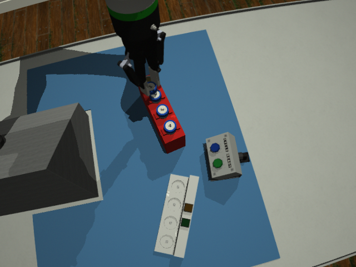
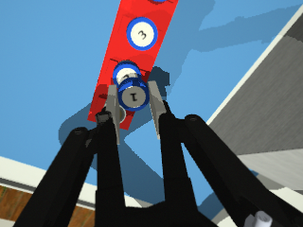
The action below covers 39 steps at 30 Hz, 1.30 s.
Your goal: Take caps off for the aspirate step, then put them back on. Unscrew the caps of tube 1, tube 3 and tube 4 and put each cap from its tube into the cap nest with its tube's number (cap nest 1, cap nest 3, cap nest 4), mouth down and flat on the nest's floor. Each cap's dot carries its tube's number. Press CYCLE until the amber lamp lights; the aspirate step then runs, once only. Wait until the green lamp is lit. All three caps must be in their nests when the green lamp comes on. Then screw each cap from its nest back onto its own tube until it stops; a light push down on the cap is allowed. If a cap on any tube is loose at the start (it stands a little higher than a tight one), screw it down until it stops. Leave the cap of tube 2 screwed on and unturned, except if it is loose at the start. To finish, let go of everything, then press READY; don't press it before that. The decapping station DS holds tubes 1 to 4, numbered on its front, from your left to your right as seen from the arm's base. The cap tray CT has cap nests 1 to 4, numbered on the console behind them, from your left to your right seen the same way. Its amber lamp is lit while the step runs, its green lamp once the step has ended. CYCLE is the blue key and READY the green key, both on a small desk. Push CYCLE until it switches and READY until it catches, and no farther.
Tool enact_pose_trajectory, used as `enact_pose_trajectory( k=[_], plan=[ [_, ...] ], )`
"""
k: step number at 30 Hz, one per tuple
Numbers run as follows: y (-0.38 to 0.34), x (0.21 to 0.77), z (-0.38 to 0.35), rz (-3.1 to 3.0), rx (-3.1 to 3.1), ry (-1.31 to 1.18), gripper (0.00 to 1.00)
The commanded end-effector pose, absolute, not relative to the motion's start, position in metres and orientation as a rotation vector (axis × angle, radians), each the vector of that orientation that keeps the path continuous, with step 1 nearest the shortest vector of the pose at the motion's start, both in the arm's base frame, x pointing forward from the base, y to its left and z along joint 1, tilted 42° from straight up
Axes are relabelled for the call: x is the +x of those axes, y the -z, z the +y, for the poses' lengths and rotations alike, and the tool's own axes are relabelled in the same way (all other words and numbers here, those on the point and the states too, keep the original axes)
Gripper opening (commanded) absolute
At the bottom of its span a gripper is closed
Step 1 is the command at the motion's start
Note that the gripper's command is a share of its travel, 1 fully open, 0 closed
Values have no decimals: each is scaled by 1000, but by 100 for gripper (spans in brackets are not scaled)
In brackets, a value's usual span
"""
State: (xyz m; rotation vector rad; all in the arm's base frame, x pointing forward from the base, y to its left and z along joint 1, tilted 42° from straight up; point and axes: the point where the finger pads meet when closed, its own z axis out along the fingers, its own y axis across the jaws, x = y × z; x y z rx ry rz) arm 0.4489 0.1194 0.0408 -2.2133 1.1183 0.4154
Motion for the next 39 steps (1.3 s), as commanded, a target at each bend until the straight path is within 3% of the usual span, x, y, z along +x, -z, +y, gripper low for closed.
enact_pose_trajectory(
  k=[1, 8, 39],
  plan=[
    [-27, 451, 105, 839, -2276, -324, 0],
    [-5, 453, 80, 505, -2356, -194, 0],
    [124, 464, -61, 505, -2356, -194, 0]
  ],
)
